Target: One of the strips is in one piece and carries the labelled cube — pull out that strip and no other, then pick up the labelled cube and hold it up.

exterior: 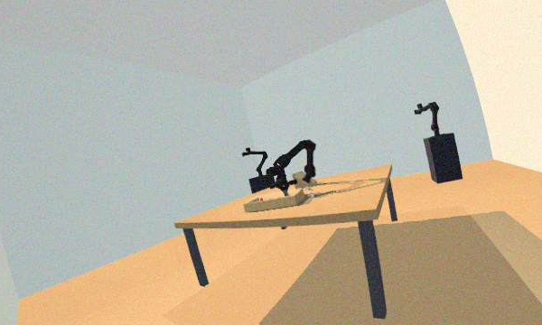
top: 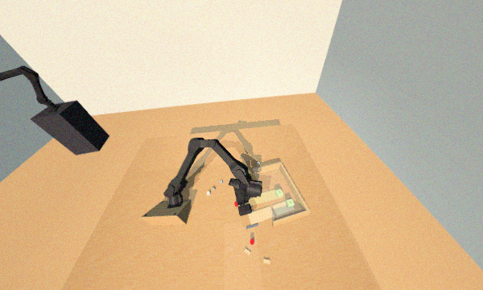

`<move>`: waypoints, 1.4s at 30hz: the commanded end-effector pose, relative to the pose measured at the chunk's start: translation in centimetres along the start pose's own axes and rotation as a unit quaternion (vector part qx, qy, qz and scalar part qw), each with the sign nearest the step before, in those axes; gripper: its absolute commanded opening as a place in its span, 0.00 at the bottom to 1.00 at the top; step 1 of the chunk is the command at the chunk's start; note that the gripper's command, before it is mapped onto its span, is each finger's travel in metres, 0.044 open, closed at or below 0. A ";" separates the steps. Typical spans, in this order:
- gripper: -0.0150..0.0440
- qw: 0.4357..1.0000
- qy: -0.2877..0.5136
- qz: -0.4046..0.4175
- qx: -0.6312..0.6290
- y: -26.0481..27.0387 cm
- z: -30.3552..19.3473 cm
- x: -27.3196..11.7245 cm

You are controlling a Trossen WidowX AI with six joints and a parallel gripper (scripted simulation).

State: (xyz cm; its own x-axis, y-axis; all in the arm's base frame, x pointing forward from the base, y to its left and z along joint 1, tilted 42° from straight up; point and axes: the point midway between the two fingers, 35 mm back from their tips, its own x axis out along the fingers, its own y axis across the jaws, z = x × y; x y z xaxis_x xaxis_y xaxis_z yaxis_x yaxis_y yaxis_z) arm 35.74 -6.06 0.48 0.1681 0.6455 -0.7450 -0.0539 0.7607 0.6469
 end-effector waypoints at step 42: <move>0.25 1.000 0.009 0.000 0.001 -0.2 -7.4 0.5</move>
State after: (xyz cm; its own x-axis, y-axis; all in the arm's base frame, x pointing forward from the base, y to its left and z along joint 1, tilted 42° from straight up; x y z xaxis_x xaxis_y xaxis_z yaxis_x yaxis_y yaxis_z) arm 29.61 -5.85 -0.70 0.1725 0.6439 -0.7454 -0.0560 0.7620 0.6452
